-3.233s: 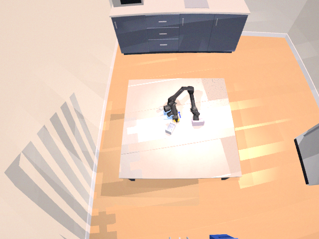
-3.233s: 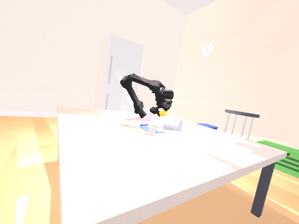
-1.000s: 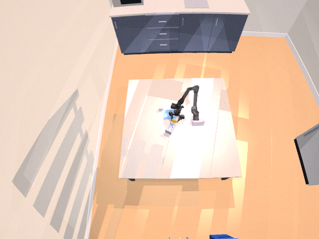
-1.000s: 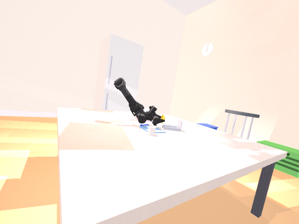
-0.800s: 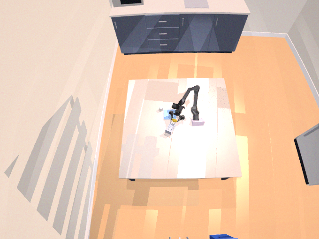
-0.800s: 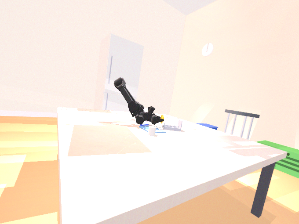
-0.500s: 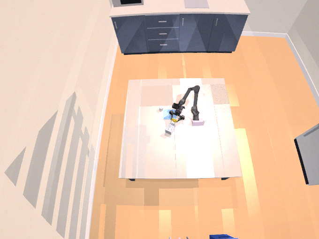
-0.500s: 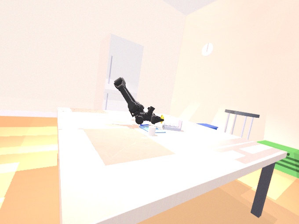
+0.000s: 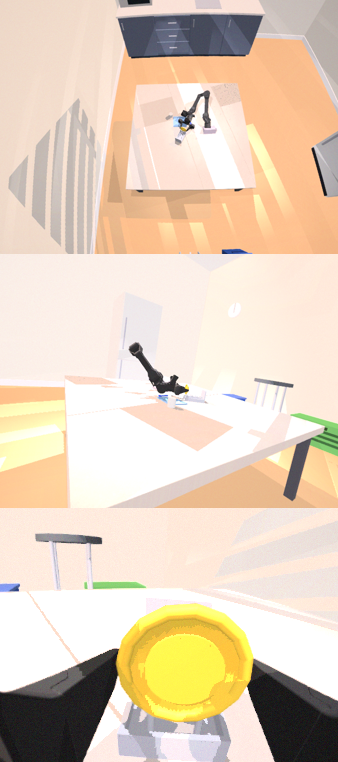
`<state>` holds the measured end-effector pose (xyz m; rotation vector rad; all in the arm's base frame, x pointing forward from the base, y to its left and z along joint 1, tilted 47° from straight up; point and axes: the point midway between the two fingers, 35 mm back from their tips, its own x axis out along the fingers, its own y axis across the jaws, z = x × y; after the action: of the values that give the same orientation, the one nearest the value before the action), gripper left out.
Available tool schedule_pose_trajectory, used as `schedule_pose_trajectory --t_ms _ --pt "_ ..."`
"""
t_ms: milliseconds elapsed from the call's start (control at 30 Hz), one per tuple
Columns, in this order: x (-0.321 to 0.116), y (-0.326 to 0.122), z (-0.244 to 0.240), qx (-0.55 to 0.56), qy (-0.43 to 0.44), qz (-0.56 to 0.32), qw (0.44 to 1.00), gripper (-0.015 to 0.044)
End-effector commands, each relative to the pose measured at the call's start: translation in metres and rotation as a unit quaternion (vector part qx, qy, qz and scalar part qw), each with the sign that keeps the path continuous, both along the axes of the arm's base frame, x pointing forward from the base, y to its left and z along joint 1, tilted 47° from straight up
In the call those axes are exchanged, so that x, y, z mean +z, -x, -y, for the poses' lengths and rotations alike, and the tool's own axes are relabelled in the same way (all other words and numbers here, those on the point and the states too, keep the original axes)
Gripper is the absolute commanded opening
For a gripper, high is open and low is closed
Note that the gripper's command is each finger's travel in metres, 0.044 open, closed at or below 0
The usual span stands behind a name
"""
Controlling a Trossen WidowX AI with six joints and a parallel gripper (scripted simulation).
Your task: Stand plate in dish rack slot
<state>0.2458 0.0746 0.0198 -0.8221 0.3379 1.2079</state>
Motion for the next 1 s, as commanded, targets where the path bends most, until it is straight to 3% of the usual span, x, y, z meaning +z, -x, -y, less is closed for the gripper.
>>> schedule_pose_trajectory --t_ms 0,967 --pt "-0.004 0.000 -0.003 0.000 0.000 -0.004 1.000 0.0000" --pt "-0.029 -0.011 -0.007 0.001 0.002 0.003 1.000 0.0000"
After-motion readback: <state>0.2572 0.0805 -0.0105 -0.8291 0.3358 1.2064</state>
